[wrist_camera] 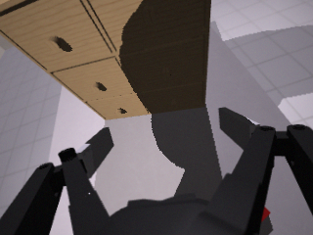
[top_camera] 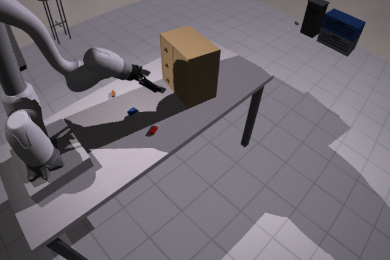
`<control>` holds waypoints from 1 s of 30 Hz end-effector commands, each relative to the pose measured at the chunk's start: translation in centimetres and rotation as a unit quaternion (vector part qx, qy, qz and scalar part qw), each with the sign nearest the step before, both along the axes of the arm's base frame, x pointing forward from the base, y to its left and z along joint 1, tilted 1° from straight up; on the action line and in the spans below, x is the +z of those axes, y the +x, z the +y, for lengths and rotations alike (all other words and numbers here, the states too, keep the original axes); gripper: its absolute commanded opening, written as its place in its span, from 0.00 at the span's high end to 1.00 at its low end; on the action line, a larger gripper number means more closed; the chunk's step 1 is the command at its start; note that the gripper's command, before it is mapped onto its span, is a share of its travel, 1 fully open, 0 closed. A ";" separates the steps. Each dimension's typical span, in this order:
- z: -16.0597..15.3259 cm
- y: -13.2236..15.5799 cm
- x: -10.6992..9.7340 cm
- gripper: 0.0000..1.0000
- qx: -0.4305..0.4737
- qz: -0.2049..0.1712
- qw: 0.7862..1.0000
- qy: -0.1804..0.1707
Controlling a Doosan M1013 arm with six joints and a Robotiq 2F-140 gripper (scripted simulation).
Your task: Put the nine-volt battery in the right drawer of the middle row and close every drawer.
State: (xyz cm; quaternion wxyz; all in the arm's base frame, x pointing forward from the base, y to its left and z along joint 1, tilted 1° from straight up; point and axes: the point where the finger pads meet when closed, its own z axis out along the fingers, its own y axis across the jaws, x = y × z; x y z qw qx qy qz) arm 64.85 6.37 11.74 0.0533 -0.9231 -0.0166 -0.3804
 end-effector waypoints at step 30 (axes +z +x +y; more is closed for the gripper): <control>0.1 0.5 -0.7 0.80 -0.059 -0.214 0.974 -0.042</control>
